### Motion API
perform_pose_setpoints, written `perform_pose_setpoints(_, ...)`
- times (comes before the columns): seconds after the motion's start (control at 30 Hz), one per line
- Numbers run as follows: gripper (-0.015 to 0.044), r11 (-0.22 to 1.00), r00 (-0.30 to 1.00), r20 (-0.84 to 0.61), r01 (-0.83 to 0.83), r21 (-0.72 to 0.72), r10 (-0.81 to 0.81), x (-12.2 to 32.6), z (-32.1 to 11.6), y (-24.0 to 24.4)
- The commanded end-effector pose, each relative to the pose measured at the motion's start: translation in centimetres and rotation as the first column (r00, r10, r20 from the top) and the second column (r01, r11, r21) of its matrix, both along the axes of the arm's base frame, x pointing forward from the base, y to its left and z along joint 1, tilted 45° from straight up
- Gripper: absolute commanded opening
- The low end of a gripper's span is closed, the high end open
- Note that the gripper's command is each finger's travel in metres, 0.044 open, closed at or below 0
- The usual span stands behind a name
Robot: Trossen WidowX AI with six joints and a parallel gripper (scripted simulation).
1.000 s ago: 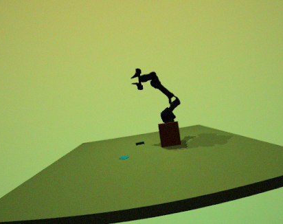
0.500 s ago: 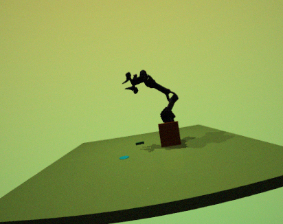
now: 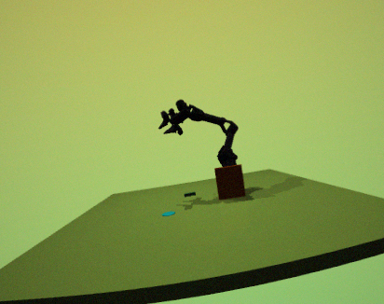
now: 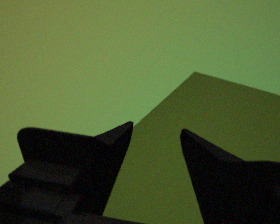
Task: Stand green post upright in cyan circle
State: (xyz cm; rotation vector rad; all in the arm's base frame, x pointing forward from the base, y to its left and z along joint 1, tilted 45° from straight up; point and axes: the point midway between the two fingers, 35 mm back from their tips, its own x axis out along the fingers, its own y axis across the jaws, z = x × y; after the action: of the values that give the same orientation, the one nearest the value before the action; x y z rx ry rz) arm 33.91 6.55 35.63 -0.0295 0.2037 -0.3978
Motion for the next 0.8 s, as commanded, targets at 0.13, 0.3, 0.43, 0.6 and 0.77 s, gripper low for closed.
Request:
perform_pose_setpoints(0.13, 0.0232, 0.989, 0.975, -0.219, 0.015, -0.145, -0.046, 1.0, -4.9, -1.7)
perform_pose_setpoints(0.3, 0.0232, 0.974, 0.929, -0.358, 0.009, -0.226, -0.092, 1.1, -7.9, -3.2)
perform_pose_setpoints(0.43, 0.0232, 0.960, 0.876, -0.464, -0.005, -0.281, -0.132, 0.9, -10.3, -4.5)
perform_pose_setpoints(0.6, 0.0232, 0.941, 0.788, -0.588, -0.033, -0.337, -0.183, 0.4, -13.1, -6.2)
perform_pose_setpoints(0.77, 0.0232, 0.924, 0.677, -0.698, -0.071, -0.377, -0.233, -0.6, -15.7, -8.0)
